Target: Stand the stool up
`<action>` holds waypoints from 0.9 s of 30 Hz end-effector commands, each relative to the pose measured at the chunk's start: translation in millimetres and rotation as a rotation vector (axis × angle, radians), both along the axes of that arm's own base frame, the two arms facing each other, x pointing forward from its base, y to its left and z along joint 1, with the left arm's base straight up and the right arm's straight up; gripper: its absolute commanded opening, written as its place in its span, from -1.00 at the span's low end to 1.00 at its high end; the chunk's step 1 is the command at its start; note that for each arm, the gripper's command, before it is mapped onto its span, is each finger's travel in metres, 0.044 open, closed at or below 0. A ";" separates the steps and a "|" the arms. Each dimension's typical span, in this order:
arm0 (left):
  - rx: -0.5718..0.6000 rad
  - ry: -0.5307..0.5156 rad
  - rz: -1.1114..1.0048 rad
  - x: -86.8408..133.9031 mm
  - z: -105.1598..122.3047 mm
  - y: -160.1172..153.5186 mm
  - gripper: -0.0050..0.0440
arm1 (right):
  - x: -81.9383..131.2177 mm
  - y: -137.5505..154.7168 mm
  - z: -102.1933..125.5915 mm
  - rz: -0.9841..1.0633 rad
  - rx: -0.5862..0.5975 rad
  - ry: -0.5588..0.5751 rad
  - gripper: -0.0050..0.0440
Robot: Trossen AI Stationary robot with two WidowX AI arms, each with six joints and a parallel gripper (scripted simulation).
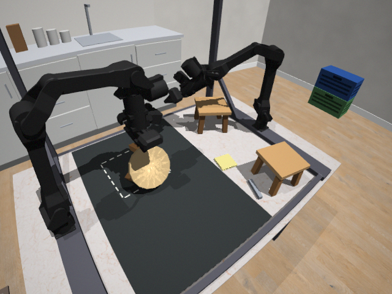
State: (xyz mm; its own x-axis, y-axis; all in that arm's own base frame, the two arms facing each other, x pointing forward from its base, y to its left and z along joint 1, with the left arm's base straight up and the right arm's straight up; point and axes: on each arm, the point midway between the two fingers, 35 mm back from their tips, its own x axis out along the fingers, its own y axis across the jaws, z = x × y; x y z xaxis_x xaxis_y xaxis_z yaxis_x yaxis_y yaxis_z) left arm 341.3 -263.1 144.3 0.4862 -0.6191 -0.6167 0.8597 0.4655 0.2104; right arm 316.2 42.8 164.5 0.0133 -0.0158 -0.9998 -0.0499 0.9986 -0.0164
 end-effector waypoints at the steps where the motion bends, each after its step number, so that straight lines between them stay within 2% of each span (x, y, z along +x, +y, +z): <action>1: -0.019 -0.027 0.000 1.8 13.2 -1.4 0.84 | 2.1 9.6 -0.5 0.014 0.024 -0.002 -0.08; 10: -0.019 -0.027 0.000 1.8 13.2 -1.4 0.84 | 1.9 27.3 2.2 0.014 0.026 -0.007 -0.08; 23: -0.019 -0.027 0.000 1.8 13.2 -1.4 0.84 | 0.2 27.5 0.4 0.014 0.024 0.001 -0.08; 24: -0.019 -0.027 0.000 1.8 13.2 -1.4 0.84 | 0.2 27.6 0.4 0.014 0.024 0.001 0.03; 27: -0.019 -0.027 0.000 1.8 13.2 -1.4 0.84 | 0.8 30.7 1.2 0.014 0.025 -0.003 0.03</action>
State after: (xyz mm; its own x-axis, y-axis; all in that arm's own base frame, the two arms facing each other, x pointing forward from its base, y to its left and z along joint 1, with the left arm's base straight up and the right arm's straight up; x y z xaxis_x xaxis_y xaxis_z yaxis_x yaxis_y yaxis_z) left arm 341.3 -263.1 144.3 0.4862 -0.6191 -0.6167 0.8597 0.4655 0.2104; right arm 315.5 64.6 165.5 0.0146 -0.0077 -0.9999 -0.0565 0.9984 -0.0086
